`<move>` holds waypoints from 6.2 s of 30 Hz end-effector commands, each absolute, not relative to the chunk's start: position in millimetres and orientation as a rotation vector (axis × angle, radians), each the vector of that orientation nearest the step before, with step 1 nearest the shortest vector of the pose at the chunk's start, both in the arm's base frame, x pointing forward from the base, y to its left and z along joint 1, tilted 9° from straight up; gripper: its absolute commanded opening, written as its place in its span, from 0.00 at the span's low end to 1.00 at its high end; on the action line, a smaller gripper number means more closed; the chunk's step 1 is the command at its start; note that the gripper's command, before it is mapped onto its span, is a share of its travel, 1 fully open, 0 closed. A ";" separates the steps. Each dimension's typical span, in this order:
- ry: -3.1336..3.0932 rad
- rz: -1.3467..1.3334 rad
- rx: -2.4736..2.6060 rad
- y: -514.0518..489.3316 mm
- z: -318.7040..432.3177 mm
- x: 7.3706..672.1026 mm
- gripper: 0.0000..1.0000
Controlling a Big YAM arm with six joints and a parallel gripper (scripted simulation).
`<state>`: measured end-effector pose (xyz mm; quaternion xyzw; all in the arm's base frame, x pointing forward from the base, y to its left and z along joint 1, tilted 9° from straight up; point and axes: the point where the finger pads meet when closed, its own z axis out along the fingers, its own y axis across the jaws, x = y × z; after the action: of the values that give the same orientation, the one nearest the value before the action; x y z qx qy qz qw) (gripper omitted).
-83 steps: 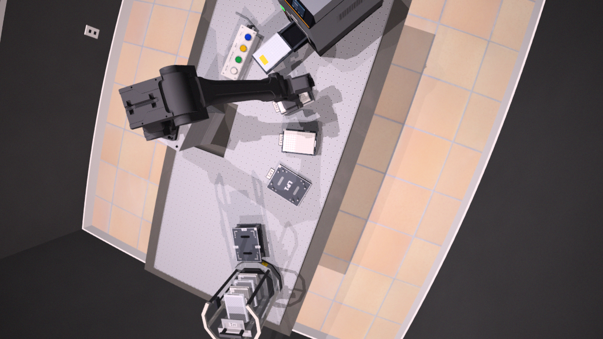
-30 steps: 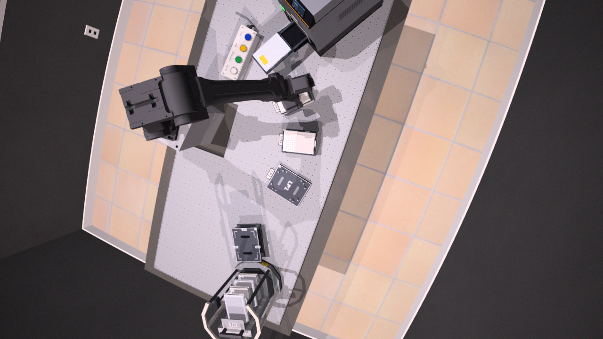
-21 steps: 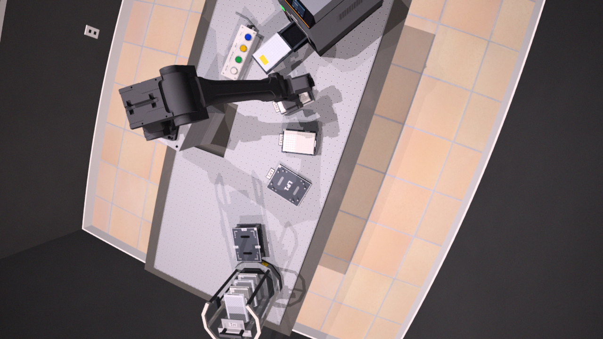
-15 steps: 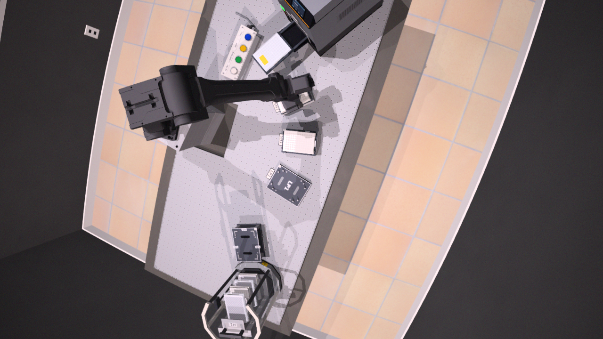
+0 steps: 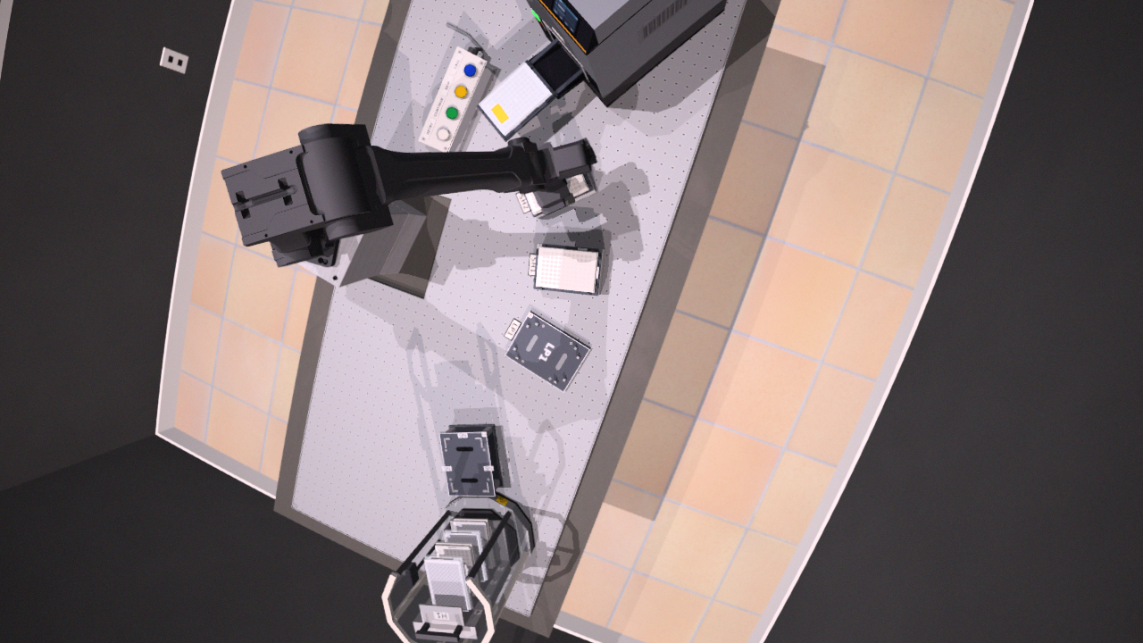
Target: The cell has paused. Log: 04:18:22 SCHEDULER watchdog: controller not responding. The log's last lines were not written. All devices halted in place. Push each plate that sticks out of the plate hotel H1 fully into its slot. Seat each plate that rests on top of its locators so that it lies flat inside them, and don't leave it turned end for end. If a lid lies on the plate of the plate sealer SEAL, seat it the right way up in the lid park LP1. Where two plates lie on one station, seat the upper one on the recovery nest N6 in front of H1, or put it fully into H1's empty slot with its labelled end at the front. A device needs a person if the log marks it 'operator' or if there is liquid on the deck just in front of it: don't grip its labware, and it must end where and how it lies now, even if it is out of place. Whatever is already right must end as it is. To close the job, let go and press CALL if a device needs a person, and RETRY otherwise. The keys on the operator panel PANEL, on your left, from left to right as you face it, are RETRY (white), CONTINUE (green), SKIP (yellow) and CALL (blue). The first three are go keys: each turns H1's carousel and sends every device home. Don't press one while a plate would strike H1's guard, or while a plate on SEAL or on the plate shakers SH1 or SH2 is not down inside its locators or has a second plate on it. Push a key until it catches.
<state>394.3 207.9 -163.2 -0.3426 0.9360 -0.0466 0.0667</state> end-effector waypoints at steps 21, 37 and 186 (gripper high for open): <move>2.807 -0.128 -1.034 216.2 -146.0 391.2 0.84; 2.803 -0.127 -1.033 217.4 -141.7 392.2 0.84; 2.802 -0.130 -1.027 215.1 -126.9 394.8 0.84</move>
<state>388.5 209.2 -132.7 -0.3430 0.9358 -0.0460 0.0674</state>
